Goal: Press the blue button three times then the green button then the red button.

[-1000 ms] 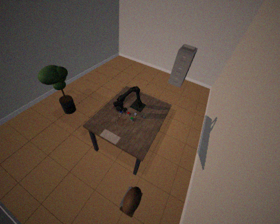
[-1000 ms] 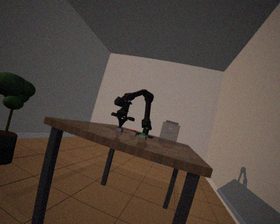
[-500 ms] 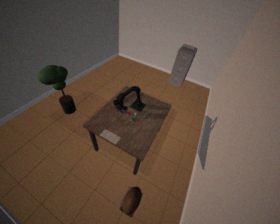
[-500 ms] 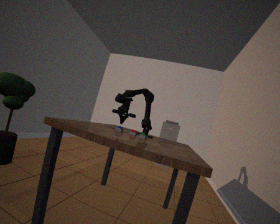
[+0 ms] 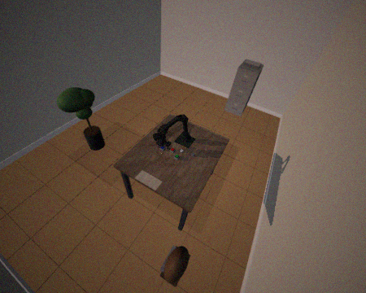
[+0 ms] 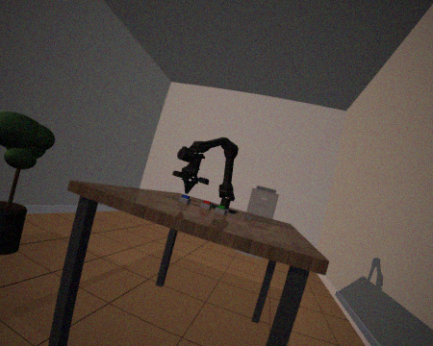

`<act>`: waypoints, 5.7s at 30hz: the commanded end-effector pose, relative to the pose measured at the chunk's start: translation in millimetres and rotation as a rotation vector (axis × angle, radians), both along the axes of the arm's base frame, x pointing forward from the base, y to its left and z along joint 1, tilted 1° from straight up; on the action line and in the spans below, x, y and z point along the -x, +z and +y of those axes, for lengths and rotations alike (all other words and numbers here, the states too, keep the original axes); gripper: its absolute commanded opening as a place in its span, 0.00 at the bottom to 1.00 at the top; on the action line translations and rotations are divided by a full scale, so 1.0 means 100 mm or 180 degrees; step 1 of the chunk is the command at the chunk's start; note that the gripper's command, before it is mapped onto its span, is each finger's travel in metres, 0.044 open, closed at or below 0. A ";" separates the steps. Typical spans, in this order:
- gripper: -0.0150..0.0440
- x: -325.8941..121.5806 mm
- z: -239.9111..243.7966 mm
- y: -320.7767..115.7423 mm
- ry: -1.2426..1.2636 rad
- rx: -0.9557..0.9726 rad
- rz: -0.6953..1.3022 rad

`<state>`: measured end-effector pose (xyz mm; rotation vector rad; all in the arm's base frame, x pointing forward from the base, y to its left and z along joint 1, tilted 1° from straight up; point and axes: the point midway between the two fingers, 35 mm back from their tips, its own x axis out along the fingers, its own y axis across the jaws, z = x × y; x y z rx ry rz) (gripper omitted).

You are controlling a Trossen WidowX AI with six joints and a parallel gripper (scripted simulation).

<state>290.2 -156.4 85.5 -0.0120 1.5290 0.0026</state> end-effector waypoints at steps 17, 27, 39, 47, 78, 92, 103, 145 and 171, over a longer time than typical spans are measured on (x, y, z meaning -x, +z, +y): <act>0.29 0.02 0.01 -0.18 0.0014 -0.0006 0.0035; 0.29 0.02 0.01 -0.18 0.0014 -0.0006 0.0035; 0.29 0.03 0.01 0.15 0.0014 -0.0006 0.0035; 0.29 0.02 0.00 0.02 0.0014 -0.0006 0.0035; 0.29 0.02 0.01 -0.18 0.0014 -0.0006 0.0035; 0.29 0.02 0.00 0.34 0.0014 -0.0005 0.0034; 0.29 -0.04 0.23 0.78 0.0014 -0.0012 0.0032; 0.29 -0.17 2.03 -0.04 0.0015 -0.0068 0.0028; 0.29 -0.17 2.03 -0.16 0.0015 -0.0068 0.0028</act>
